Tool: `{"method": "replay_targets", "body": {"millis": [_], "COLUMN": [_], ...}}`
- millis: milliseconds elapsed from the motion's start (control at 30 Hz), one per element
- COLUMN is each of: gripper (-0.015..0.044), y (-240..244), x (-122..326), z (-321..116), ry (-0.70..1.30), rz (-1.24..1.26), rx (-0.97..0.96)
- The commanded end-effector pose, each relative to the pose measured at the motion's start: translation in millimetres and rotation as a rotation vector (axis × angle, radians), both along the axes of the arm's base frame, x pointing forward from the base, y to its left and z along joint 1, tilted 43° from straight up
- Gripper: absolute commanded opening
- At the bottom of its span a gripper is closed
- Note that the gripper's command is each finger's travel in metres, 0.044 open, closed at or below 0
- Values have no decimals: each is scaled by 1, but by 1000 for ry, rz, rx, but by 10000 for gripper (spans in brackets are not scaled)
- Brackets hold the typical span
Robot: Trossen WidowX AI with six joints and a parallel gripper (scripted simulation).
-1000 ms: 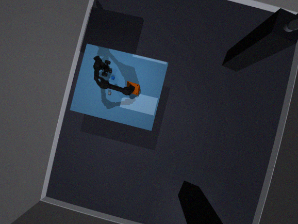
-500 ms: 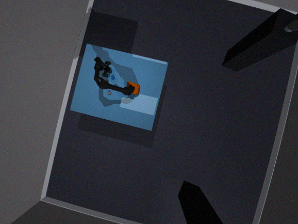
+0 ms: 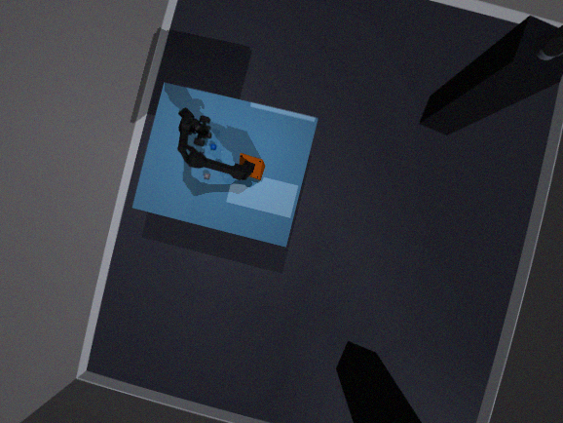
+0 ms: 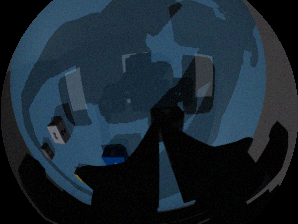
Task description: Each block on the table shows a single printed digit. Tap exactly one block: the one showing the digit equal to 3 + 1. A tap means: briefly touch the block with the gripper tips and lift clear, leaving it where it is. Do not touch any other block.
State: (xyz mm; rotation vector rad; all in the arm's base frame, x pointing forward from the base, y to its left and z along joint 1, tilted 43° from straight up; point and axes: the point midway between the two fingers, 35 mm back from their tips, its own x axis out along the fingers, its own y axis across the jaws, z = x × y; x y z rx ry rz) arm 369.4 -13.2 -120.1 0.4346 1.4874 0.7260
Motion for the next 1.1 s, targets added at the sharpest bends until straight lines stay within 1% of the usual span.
{"method": "replay_targets", "body": {"millis": [0, 167, 233, 433, 633, 667, 867, 1067], "gripper": [20, 20, 72, 230, 387, 400, 400, 400], "y": [-18, -18, -12, 34, 81, 89, 130, 159], "x": [1, 1, 3, 2, -22, -28, -77, -144], "z": [16, 16, 26, 106, 179, 190, 251, 299], "ry": [-1, -1, 0, 1, 0, 0, 1, 8], "rz": [-3, -3, -4, -7, -9, -9, -9, -5], "rx": [-2, -2, -5, -23, -28, -28, -18, 5]}}
